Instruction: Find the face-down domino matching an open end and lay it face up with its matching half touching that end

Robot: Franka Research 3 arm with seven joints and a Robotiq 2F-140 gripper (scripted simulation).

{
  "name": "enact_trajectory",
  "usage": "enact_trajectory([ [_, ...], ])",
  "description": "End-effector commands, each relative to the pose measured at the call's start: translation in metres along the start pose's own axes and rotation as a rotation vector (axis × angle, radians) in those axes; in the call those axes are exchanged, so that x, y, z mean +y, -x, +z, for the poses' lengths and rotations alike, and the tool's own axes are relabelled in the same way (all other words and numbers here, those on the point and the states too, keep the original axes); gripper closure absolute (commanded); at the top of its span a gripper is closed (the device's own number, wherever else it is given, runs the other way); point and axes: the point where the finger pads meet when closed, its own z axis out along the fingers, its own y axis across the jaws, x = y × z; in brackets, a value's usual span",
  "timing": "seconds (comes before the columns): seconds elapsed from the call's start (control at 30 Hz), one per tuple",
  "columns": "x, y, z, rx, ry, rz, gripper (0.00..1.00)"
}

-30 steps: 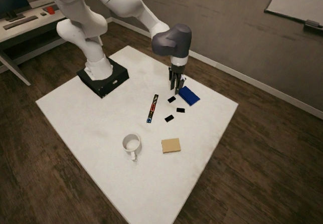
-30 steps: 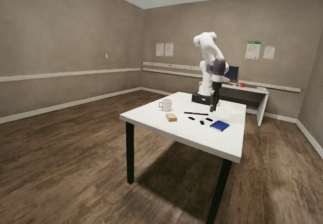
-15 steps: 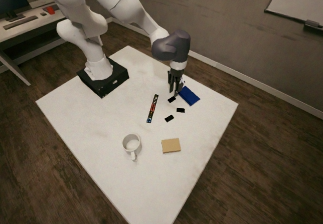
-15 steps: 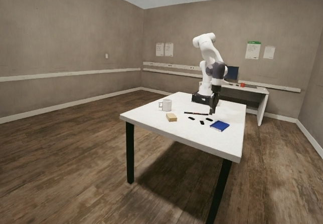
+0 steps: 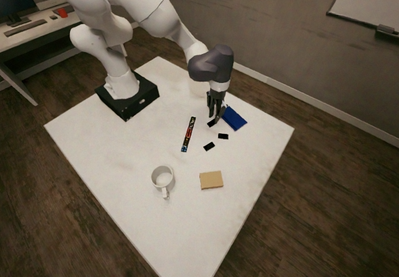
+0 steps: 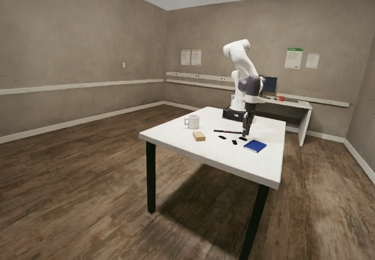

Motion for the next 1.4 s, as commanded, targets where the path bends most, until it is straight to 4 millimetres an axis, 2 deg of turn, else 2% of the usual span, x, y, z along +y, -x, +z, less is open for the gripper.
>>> enact_trajectory([
  [0.0, 0.0037, -0.0033, 0.0016, 0.007, 0.011, 0.017, 0.66],
  [0.37, 0.0038, -0.0033, 0.0098, 0.007, 0.011, 0.017, 0.66],
  [1.37, 0.0038, -0.0033, 0.0101, 0.007, 0.011, 0.017, 0.66],
])
